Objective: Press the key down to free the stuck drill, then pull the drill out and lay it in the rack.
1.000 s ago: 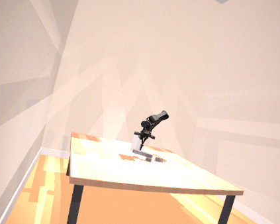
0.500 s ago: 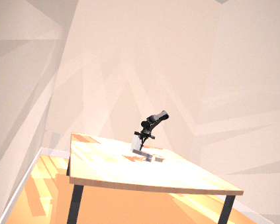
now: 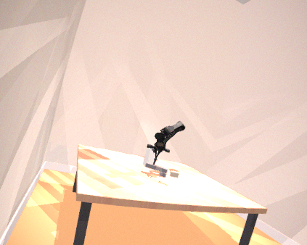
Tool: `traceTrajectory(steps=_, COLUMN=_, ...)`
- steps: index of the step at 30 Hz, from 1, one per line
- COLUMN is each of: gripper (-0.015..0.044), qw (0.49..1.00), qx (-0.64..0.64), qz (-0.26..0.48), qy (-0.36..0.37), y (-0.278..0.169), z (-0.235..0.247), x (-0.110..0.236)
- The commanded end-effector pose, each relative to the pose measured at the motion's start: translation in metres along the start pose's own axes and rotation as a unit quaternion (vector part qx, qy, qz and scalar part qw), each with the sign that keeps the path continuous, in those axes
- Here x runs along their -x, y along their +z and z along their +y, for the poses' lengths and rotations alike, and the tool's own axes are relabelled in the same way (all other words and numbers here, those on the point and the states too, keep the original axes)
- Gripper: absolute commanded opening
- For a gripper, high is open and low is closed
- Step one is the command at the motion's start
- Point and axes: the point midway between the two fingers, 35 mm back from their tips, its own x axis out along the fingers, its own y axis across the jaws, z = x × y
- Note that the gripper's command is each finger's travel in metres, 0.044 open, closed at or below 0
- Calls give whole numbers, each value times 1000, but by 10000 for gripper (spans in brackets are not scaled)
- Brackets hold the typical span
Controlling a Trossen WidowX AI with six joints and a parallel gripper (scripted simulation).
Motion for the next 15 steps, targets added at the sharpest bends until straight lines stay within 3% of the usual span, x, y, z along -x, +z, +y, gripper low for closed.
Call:
traceTrajectory(steps=1, gripper=0, qw=1000, qx=-4, qz=16, qy=3, y=-8, z=2, x=-13)
traceTrajectory(steps=15, gripper=0, qw=1000, qx=-4, qz=16, qy=4, y=-9, z=2, x=-20)
